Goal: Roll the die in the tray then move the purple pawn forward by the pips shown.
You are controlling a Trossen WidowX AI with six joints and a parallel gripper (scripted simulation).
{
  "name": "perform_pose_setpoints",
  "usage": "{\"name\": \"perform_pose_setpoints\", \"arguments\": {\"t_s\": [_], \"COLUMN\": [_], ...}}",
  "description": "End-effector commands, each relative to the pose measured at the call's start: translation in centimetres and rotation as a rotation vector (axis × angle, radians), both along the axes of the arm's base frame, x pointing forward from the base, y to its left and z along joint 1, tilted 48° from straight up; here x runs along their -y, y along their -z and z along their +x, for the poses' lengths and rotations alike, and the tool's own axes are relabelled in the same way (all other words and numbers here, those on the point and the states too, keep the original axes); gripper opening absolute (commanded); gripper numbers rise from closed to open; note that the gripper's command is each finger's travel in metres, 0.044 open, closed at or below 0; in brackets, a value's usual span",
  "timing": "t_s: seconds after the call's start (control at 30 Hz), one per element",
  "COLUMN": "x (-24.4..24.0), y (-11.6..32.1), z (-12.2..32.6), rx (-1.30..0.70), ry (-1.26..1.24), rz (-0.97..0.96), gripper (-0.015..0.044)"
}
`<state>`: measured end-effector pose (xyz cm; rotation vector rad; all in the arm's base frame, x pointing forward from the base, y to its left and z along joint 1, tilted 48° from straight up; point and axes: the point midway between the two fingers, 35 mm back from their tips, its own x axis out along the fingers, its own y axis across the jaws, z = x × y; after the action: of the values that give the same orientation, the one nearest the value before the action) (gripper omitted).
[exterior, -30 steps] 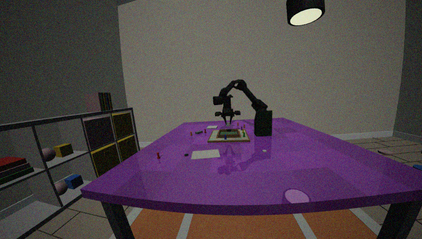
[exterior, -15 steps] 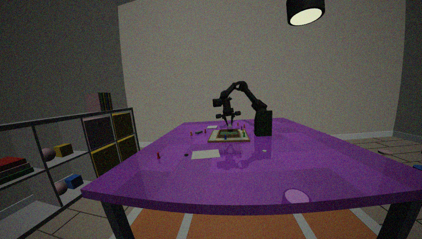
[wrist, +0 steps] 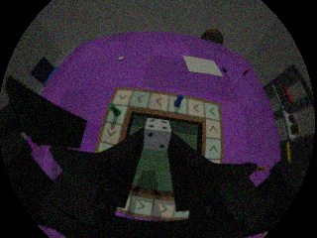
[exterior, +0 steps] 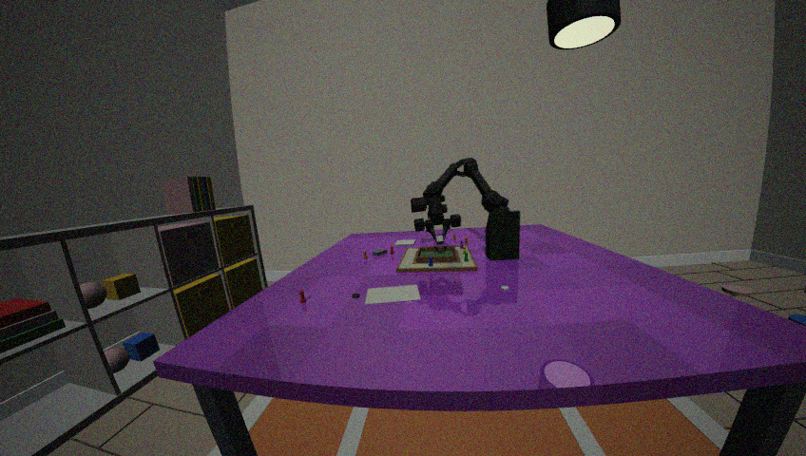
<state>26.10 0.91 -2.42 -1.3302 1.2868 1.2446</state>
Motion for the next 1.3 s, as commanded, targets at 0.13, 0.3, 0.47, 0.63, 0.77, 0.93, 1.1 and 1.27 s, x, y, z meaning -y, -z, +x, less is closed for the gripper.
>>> {"name": "perform_pose_setpoints", "arguments": {"t_s": [0.13,0.3,0.47,0.63,0.77,0.93,1.1,1.27], "x": [-0.1,-0.6,-0.6,-0.6,-0.5,-0.5,-0.5,-0.5], "y": [-0.4,-4.6,-4.4,-4.5,-4.4,-4.4,-4.4,-4.4], "z": [0.1,1.3,1.0,1.2,1.1,1.1,1.1,1.1], "rx": [0.044,0.045,0.045,0.045,0.044,0.044,0.044,0.044], "ry": [-0.026,-0.026,-0.026,-0.026,-0.023,-0.023,-0.023,-0.023], "rz": [0.124,0.125,0.125,0.125,0.12,0.12,0.12,0.12], "gripper": [0.0,0.0,0.0,0.0,0.0,0.0,0.0053,0.0184]}}
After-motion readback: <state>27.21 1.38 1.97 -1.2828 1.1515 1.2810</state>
